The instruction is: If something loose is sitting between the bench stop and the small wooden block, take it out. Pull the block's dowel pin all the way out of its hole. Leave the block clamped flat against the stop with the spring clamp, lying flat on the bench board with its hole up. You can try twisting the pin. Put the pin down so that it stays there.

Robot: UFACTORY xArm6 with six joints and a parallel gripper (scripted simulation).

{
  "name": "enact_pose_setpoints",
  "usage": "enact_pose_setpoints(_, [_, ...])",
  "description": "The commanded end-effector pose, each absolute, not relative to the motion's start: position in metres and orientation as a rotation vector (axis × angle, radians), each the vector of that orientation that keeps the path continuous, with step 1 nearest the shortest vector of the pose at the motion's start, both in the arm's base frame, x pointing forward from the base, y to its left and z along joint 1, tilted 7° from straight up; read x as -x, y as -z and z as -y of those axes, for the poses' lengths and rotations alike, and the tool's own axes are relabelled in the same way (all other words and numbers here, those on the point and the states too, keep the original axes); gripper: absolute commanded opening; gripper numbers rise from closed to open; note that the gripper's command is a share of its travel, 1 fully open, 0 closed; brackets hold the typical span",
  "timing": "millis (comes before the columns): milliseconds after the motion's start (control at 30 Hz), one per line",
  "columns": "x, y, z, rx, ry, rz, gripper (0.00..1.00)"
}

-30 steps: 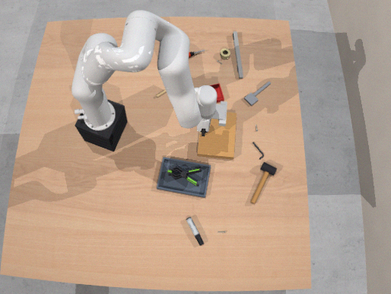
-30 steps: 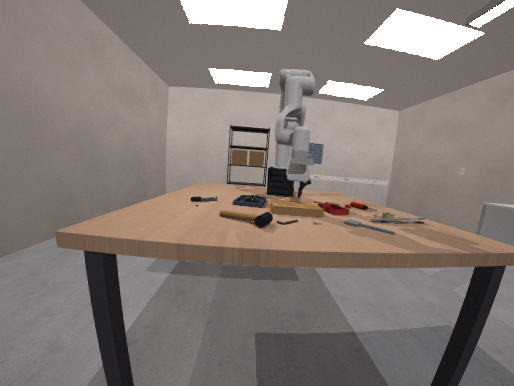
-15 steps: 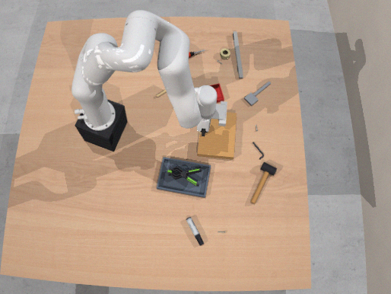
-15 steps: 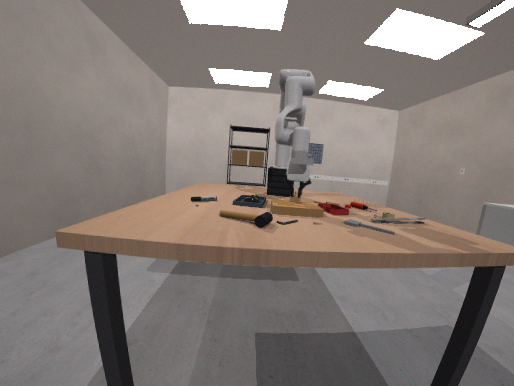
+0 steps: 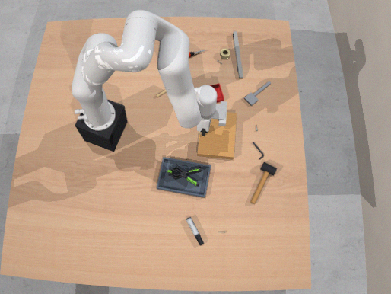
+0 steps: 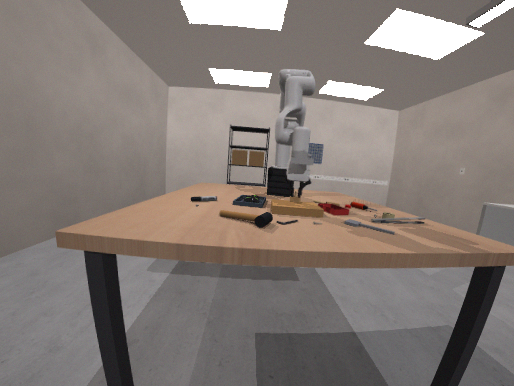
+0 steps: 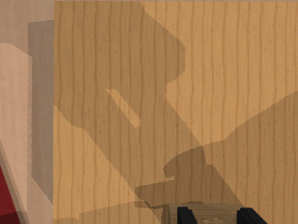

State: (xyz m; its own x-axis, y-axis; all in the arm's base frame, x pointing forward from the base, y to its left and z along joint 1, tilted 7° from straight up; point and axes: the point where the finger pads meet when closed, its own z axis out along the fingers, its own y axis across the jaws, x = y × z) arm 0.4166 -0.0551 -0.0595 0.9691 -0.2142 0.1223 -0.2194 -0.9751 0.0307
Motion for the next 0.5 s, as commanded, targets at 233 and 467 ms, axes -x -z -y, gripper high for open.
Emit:
enact_pose_setpoints(233, [-0.4177,0.0543,0.0550,-3.073,-0.189,0.338,0.28])
enact_pose_setpoints(467, [-0.4169,0.0475,0.0546,-3.073,-0.189,0.338,0.28])
